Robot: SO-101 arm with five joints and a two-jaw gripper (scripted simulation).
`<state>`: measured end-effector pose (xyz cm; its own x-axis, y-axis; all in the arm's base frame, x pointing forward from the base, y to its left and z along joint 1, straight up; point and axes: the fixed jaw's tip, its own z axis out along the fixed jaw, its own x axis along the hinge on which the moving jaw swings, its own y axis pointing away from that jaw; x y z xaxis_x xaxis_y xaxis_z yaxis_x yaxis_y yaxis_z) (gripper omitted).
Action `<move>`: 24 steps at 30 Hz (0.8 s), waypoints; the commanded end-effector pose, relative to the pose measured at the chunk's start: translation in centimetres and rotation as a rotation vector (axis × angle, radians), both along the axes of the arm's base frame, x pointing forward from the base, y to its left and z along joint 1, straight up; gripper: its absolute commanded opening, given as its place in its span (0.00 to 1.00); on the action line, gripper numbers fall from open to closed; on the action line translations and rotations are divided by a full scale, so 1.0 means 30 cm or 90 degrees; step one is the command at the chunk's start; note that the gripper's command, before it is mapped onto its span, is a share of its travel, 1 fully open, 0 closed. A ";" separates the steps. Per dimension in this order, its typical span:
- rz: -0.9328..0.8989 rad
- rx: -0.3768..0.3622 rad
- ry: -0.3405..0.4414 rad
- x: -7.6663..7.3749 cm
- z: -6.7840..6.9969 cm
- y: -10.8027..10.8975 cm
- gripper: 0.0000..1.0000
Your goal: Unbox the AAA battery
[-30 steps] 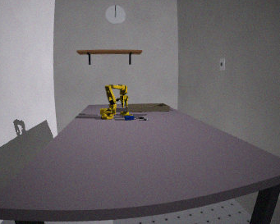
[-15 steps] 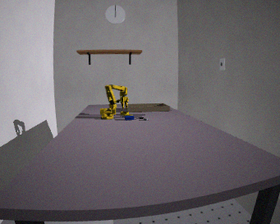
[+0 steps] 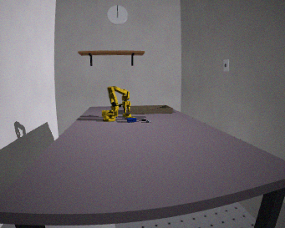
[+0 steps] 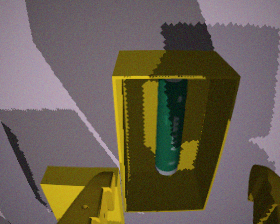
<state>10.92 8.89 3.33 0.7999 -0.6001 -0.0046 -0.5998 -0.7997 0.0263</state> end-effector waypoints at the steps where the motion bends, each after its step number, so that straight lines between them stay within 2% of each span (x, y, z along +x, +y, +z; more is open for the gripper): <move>1: -0.001 0.012 -0.013 0.007 -0.010 0.012 0.28; 13: -0.001 0.012 -0.013 0.004 -0.038 0.009 0.28; 24: -0.001 0.012 -0.013 0.003 -0.044 0.008 0.28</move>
<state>10.91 8.89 1.97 0.8000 -0.6000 -0.0019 -0.6000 -0.7999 0.0143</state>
